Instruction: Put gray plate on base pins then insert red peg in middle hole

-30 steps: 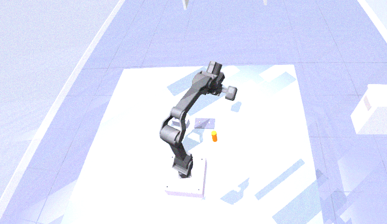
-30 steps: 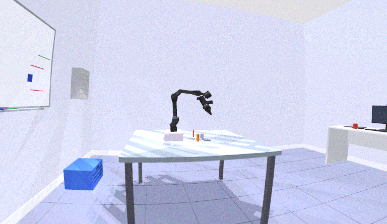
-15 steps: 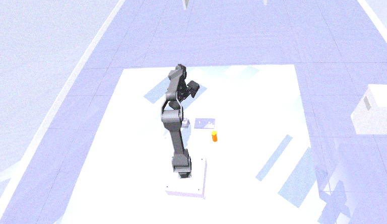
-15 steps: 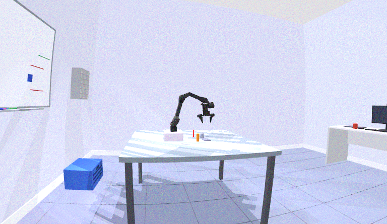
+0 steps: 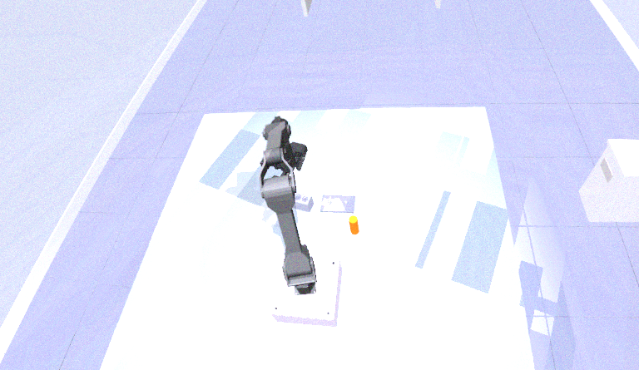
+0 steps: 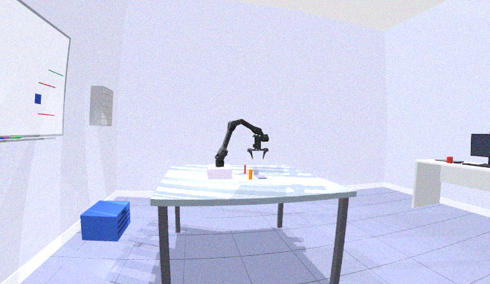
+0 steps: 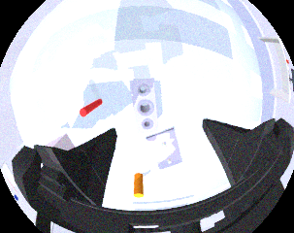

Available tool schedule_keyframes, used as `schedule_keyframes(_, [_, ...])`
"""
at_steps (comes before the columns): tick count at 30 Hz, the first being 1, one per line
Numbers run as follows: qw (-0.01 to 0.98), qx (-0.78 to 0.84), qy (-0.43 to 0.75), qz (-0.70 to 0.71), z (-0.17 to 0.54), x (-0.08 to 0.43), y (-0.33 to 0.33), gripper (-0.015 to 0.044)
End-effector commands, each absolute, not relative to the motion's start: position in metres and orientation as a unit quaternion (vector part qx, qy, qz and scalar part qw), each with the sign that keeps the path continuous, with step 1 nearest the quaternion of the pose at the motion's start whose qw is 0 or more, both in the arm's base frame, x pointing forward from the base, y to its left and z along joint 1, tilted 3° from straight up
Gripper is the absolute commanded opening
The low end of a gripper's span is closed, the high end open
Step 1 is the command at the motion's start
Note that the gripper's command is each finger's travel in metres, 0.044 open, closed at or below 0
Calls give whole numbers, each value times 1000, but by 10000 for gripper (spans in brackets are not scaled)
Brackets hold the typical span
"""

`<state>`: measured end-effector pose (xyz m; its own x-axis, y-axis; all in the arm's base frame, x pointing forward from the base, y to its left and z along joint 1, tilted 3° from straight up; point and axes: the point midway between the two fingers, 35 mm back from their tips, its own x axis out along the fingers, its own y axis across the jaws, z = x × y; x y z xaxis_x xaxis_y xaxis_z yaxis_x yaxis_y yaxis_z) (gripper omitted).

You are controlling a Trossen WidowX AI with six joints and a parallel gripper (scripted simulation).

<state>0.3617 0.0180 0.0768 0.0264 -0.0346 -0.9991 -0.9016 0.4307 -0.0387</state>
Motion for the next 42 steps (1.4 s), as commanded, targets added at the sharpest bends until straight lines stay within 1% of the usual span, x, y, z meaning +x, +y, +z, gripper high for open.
schedule_keyframes(1, [587, -388, 605, 372, 28, 354, 18, 440])
schedule_keyframes(42, [587, -388, 605, 372, -32, 352, 19, 440])
